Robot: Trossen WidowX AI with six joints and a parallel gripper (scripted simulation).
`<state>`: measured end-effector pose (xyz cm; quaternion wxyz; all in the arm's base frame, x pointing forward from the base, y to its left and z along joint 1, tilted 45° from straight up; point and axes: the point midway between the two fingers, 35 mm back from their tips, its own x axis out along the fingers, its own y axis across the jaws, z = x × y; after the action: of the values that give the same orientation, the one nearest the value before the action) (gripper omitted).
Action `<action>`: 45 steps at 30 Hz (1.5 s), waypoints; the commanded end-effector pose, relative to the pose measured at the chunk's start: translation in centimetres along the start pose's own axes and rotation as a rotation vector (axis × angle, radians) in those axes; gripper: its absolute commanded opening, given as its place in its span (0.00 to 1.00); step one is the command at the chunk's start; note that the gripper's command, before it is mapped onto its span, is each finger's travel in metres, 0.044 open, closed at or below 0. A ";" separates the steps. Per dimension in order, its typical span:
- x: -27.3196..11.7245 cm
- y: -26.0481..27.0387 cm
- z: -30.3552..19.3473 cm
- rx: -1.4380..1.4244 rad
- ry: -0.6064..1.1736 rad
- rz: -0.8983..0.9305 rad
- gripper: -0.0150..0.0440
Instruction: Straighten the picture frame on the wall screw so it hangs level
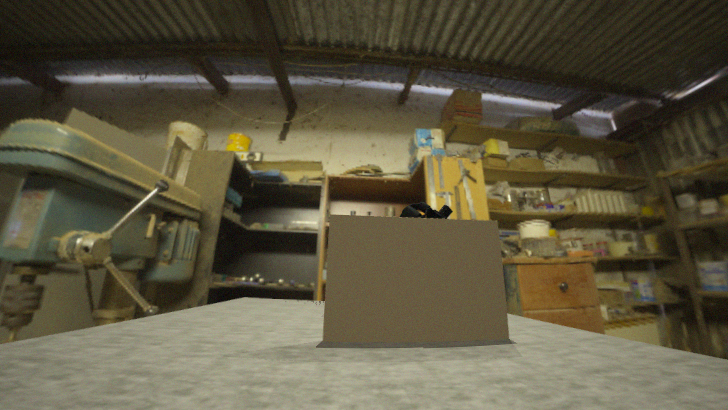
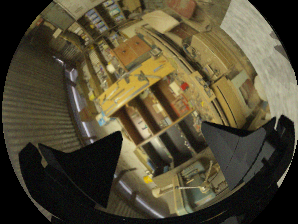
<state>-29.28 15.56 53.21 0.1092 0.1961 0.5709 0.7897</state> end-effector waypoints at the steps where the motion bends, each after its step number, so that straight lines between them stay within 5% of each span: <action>1: -0.1 -0.1 0.2 0.001 -0.008 -0.003 0.89; 6: -2.7 -3.2 6.4 0.035 -0.224 -0.061 0.69; 24: -24.7 -13.1 21.6 0.155 -1.162 -0.141 0.69; 34: -39.5 -16.3 20.7 0.163 -1.681 -0.061 0.69; 45: -52.9 -18.7 12.7 0.096 -2.223 0.130 0.69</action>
<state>20.83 15.75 31.56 0.5182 0.7922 0.2411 0.2138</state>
